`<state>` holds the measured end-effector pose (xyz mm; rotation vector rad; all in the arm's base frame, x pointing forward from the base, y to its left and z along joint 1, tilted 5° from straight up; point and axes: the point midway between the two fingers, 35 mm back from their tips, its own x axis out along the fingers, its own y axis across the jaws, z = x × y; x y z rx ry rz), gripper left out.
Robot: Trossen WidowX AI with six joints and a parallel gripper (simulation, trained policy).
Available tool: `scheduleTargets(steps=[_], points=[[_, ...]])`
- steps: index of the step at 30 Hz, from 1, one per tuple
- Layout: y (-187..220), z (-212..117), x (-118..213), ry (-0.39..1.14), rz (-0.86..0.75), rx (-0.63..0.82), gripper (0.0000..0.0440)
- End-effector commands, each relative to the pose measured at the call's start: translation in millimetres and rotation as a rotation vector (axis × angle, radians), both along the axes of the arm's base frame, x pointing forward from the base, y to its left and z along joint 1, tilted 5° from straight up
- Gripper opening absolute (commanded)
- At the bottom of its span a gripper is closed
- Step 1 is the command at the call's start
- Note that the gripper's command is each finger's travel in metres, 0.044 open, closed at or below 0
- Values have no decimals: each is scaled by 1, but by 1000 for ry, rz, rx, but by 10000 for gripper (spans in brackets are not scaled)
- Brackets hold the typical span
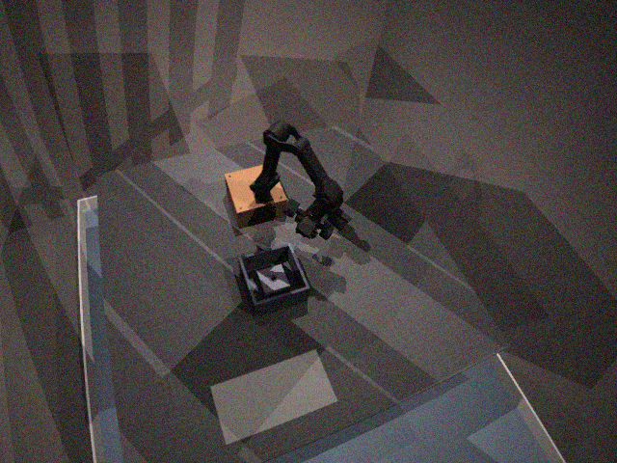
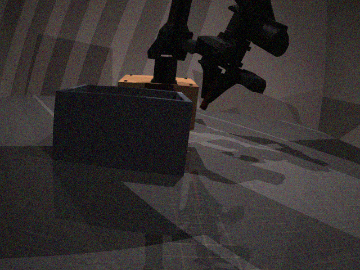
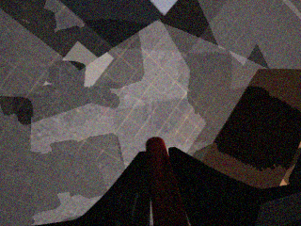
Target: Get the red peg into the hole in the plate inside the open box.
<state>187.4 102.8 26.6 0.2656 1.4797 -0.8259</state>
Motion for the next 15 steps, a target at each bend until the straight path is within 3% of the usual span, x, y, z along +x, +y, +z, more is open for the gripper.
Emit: scheduleTargets(steps=[1, 15], points=[[-3, 15, 7, -23, 1, -4, 0], [-24, 60, 45, -127, -103, -13, 0]])
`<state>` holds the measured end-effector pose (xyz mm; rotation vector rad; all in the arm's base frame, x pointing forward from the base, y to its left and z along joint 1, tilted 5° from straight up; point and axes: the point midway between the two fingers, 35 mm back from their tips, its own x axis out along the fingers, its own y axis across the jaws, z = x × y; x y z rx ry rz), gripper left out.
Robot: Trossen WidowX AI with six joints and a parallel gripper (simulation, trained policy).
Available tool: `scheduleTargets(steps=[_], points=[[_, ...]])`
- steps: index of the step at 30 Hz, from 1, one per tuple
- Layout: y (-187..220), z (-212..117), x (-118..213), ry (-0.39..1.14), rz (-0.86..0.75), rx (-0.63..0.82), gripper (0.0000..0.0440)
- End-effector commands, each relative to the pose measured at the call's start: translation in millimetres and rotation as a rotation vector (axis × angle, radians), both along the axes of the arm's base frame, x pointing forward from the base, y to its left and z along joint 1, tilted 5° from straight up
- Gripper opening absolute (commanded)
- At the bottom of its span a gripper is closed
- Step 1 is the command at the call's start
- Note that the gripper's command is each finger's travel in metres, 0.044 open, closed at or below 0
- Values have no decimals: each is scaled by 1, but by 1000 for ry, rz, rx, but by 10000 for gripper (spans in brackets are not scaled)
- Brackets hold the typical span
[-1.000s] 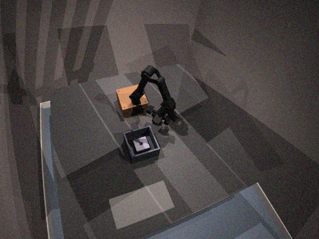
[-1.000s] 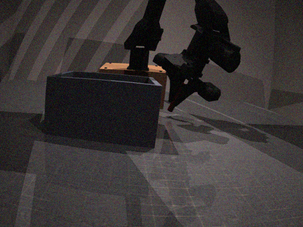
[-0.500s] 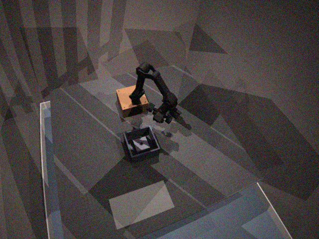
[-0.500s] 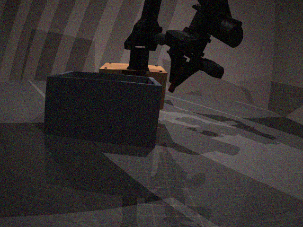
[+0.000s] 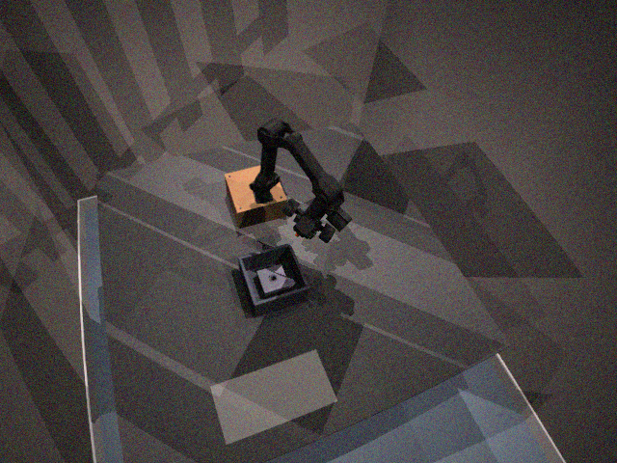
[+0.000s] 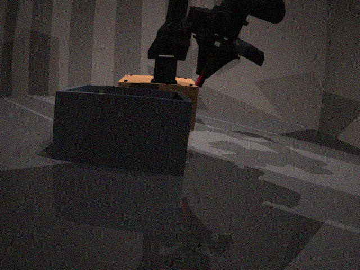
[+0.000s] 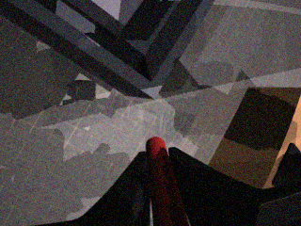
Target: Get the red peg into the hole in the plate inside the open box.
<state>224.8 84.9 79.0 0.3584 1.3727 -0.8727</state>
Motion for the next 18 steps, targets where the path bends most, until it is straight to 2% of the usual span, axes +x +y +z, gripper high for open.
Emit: scheduleTargets(steps=[1, 18], points=[[-9, 9, 11, -29, -31, -1, 0], [-68, 18, 68, -116, -163, 16, 0]])
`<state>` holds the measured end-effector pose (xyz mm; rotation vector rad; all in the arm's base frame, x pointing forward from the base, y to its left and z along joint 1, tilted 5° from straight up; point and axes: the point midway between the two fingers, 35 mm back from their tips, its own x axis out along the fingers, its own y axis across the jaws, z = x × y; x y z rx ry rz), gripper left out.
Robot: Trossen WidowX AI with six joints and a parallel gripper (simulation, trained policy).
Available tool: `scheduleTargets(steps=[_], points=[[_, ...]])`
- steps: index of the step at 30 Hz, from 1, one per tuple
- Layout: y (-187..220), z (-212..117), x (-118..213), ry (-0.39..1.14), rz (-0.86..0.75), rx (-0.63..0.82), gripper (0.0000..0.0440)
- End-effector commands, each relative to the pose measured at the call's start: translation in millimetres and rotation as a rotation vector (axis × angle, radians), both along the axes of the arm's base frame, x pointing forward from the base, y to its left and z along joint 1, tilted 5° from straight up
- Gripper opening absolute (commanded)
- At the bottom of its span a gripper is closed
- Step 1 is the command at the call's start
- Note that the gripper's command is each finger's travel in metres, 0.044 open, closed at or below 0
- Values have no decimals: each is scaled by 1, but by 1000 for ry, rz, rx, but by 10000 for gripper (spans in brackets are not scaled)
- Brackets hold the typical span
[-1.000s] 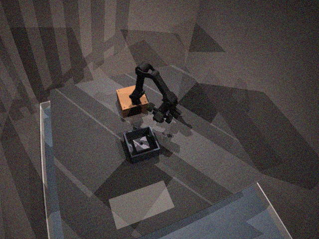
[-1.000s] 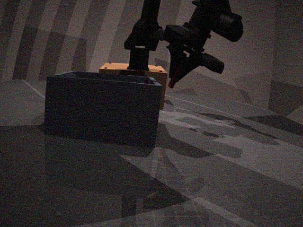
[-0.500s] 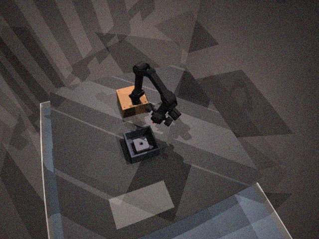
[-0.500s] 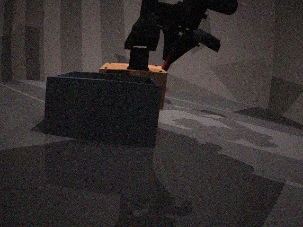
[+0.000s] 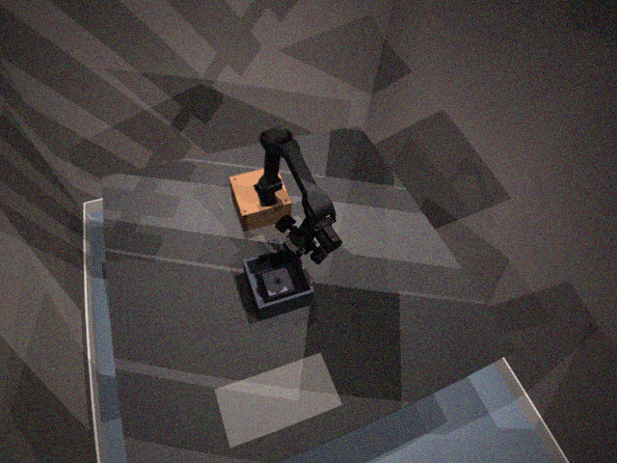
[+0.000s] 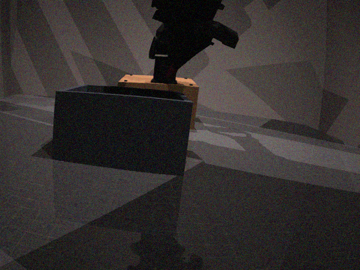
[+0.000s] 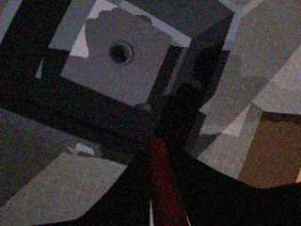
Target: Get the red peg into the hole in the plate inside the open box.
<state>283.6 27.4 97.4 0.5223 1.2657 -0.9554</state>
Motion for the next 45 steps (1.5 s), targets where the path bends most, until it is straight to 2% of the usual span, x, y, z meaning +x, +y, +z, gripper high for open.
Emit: scheduleTargets(steps=[1, 12, 21, 23, 28, 33, 34, 44, 45], points=[[-14, -1, 12, -11, -12, 2, 0], [-55, -15, 42, -20, -7, 48, 0], [-72, -42, 56, -4, 57, 105, 5], [-74, -49, 56, 10, 72, 120, 34], [-77, -64, 58, 36, 89, 156, 150], [-85, -61, 68, 29, 139, 164, 157], [-85, -60, 70, 26, 144, 169, 170], [-87, -48, 102, 2, 153, 243, 432], [-86, -45, 107, -8, 154, 255, 440]])
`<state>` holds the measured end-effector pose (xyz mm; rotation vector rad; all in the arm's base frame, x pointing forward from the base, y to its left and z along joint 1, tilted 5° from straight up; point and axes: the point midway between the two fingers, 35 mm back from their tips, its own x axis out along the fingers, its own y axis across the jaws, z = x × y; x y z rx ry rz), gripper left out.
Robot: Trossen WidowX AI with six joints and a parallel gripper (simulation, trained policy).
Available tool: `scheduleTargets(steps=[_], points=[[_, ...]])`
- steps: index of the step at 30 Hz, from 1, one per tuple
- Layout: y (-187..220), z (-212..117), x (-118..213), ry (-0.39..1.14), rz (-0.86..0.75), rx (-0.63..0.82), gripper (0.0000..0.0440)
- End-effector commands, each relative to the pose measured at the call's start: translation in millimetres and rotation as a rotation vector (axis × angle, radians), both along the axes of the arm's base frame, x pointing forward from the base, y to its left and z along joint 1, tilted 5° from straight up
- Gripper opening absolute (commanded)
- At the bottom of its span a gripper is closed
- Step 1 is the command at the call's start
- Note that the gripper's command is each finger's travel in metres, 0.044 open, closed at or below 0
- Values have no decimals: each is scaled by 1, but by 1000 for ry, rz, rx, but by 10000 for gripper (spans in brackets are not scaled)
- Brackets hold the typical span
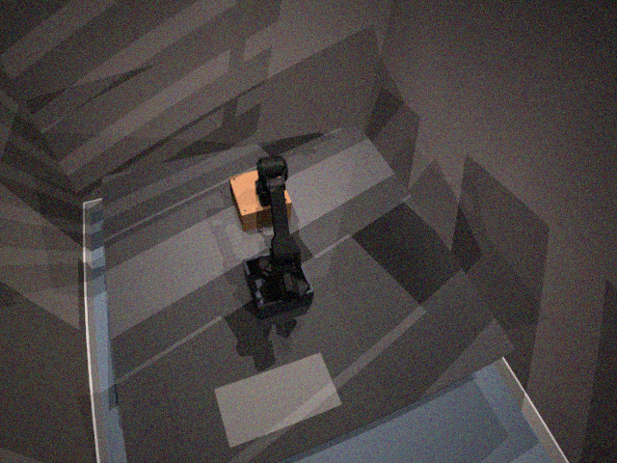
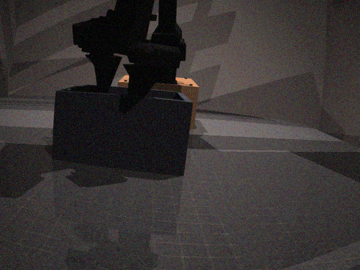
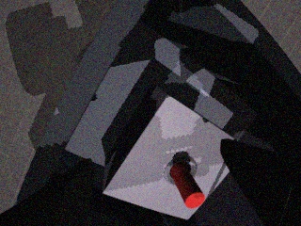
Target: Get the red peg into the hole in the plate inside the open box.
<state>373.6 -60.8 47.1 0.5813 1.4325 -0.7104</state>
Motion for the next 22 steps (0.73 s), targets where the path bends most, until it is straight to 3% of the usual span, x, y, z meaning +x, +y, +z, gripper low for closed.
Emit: scheduleTargets(steps=[1, 9, 22], points=[[4, 7, 22, -55, 6, 46, 440], [13, 23, 59, -157, 48, 106, 440], [13, 23, 59, -160, 49, 107, 440]])
